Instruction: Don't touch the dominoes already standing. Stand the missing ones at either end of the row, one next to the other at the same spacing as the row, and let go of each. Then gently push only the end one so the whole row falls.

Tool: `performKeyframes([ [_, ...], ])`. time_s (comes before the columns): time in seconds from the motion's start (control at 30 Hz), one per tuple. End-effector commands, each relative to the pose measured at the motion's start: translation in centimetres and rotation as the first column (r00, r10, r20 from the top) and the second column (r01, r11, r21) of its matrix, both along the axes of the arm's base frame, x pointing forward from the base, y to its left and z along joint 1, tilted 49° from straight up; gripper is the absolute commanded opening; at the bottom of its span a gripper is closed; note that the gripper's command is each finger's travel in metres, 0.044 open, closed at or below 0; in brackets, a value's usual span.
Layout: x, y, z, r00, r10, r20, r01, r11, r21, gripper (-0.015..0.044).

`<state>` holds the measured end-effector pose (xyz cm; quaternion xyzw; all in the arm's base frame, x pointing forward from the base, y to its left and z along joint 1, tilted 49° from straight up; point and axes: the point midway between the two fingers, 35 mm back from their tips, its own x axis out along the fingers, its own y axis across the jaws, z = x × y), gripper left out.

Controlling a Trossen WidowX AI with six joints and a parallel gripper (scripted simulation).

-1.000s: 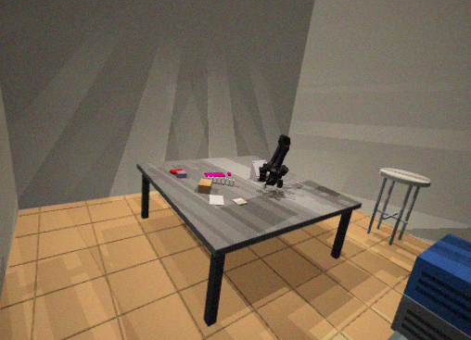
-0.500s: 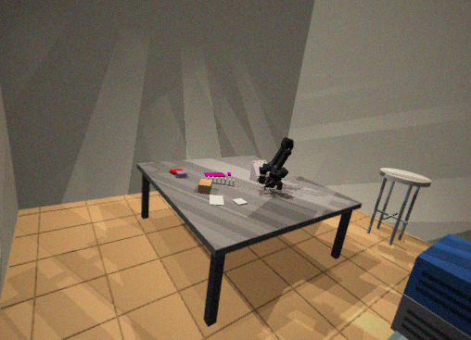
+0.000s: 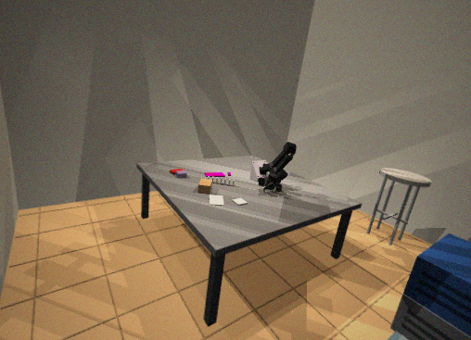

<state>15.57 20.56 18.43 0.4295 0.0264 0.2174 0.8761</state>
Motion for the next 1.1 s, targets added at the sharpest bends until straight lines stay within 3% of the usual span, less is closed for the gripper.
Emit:
performKeyframes([
  [0.0,-0.07,0.38,-0.68,1.000,0.000,-0.009,0.000,1.000,-0.002,0.0025],
  [0.43,-0.09,0.47,-0.84,1.000,0.000,-0.010,0.000,1.000,-0.001,0.0025],
  [0.93,-0.09,0.47,-0.84,1.000,0.000,-0.010,0.000,1.000,-0.001,0.0419],
  [1.07,0.09,0.00,-0.06,1.000,0.000,-0.009,0.000,1.000,-0.001,0.0440],
])
